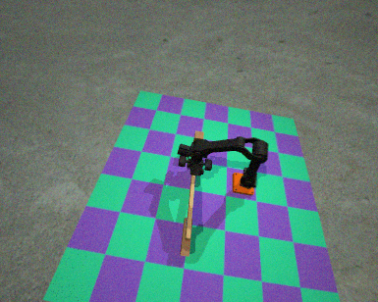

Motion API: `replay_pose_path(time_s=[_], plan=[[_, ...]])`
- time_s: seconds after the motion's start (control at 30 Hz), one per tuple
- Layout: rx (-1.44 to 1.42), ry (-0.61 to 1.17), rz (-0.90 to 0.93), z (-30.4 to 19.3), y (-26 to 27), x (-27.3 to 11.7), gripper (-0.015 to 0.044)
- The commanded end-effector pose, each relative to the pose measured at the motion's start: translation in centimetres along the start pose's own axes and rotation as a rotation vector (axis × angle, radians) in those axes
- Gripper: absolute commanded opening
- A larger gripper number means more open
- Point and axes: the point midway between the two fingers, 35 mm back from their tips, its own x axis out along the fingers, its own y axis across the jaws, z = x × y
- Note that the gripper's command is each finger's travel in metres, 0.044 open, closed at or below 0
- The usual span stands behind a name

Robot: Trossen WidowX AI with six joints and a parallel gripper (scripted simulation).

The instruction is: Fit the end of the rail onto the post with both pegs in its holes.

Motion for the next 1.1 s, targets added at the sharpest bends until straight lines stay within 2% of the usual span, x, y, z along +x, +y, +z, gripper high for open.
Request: replay_pose_path(time_s=[0.0, 1.07], plan=[[-0.001, -0.004, 0.001, 0.1, 0.0, 0.1, 0.0], [-0.001, -0.004, 0.001, 0.0, -0.2, -1.3, 0.0]])
